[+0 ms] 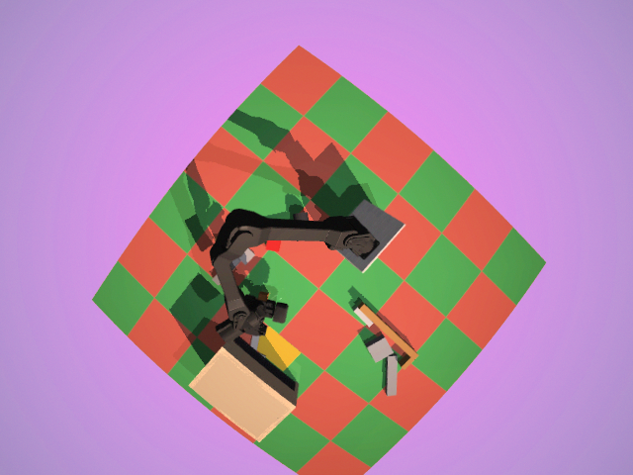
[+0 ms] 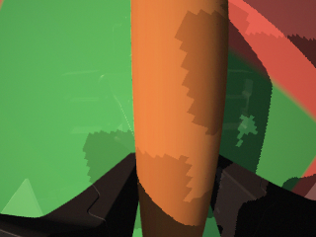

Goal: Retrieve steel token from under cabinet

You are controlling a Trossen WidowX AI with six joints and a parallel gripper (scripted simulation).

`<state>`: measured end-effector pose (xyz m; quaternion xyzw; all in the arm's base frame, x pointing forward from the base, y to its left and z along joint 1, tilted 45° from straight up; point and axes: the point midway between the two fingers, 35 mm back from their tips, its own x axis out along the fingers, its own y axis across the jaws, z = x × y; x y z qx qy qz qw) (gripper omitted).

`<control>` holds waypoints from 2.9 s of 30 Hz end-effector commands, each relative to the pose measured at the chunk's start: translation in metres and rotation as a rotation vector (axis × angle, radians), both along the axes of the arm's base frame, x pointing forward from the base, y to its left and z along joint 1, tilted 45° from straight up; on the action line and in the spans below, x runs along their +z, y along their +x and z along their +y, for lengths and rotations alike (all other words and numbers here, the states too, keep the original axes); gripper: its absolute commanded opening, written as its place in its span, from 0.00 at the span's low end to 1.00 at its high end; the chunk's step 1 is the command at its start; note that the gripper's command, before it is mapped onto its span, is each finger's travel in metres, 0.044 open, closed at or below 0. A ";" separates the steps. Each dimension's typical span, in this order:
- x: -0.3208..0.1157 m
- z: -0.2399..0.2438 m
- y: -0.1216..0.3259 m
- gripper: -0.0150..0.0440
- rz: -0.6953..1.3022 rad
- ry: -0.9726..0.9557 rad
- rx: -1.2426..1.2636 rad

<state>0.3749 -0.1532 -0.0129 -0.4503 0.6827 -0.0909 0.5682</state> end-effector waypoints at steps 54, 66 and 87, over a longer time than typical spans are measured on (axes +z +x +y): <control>-0.024 0.021 -0.020 0.25 0.009 0.017 0.003; -0.019 0.015 -0.028 0.25 0.009 0.017 0.003; -0.007 0.002 -0.050 0.25 0.011 0.016 0.003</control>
